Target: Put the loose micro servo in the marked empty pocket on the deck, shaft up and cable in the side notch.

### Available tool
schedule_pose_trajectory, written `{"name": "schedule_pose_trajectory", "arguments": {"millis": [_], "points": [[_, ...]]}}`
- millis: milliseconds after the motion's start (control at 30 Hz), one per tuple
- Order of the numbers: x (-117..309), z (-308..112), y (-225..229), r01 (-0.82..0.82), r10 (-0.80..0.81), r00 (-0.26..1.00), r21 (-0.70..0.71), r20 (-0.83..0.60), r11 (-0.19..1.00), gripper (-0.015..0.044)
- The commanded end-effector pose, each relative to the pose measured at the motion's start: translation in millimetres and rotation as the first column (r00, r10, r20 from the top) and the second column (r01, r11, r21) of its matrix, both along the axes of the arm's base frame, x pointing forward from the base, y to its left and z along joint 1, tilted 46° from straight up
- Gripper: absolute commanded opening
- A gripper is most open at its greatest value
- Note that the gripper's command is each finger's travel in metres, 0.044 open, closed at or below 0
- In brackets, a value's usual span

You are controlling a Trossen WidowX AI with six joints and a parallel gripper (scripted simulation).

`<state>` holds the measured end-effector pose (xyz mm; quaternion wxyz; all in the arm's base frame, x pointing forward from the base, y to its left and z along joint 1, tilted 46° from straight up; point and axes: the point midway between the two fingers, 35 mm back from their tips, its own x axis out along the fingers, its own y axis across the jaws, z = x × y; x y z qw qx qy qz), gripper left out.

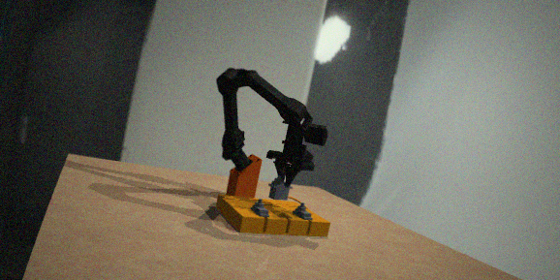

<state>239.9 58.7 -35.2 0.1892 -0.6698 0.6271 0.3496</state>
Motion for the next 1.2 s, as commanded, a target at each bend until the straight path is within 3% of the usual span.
{"name": "schedule_pose_trajectory", "arguments": {"millis": [0, 300, 600, 1167], "points": [[0.9, 14.0, -12.5, -0.006, 0.006, 1.000, -0.003, 0.003, 1.000, 0.0000], [1.4, 29.6, -28.2, 0.006, -0.006, 1.000, -0.005, 0.014, 1.000, 0.0000], [1.4, 29.7, -28.2, 0.196, -0.193, 0.959, 0.007, 0.205, 0.981, 0.0000], [1.4, 29.7, -28.2, 0.544, -0.527, 0.644, 0.153, 0.555, 0.825, 0.0000]]}}
